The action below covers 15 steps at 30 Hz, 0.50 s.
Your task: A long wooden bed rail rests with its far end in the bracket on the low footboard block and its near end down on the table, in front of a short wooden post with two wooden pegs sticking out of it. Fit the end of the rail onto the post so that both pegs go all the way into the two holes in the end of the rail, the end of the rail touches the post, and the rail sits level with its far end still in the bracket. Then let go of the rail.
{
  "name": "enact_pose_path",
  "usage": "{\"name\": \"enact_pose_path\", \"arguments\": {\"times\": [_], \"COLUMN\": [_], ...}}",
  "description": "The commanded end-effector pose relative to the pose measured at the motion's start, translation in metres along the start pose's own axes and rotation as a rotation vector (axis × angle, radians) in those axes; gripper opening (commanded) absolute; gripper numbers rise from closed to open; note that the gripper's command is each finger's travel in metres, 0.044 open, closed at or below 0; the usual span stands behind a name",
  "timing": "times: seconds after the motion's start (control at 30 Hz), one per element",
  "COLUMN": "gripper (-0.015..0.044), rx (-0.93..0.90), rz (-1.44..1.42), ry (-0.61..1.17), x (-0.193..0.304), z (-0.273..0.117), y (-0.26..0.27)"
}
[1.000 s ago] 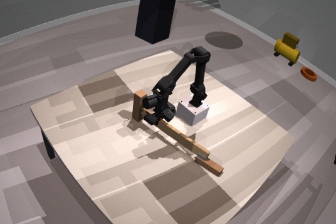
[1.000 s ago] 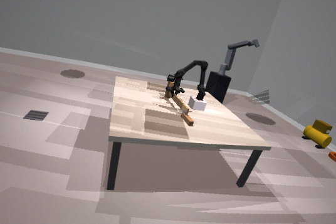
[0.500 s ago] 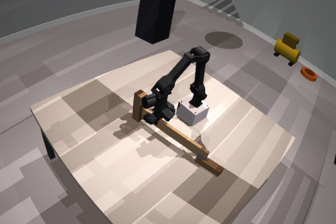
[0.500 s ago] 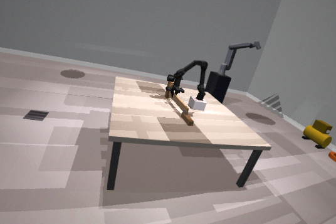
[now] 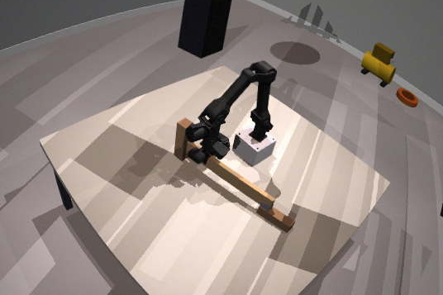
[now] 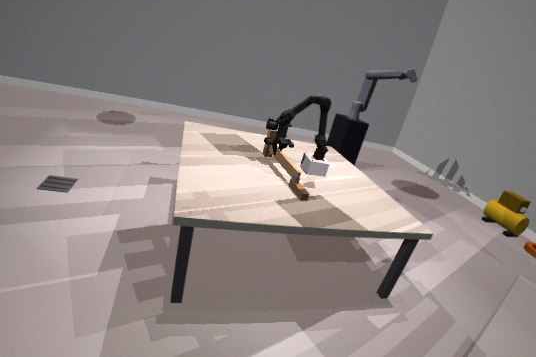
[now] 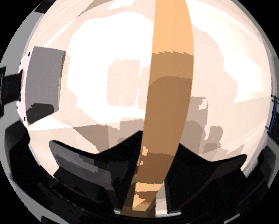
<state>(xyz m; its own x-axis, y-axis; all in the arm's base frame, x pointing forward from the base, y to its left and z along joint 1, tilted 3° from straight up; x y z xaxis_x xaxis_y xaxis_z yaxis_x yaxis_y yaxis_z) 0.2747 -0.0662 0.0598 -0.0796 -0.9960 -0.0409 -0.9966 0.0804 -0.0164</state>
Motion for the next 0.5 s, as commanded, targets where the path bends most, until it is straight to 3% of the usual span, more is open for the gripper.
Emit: {"name": "enact_pose_path", "arguments": {"times": [0.0, 0.47], "gripper": [0.0, 0.0], "rx": [0.001, 0.001], "rz": [-0.002, -0.002], "ry": [0.0, 0.001], "x": [0.0021, 0.0066], "z": [-0.0004, 0.0], "y": [-0.0006, -0.0009]}}
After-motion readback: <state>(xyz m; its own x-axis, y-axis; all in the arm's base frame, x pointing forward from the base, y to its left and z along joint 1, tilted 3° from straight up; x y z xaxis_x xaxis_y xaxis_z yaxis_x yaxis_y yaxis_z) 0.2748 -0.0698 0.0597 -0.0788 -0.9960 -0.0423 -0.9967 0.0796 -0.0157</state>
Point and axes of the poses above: the point midway between the two fingers, 35 mm back from their tips, its own z axis out along the fingers, its own y axis across the jaws, x = y × z, the point moved 6 cm from there along -z, back along the fingers, and after that the axes turned 4 degrees about z, right-handed, at the moved point
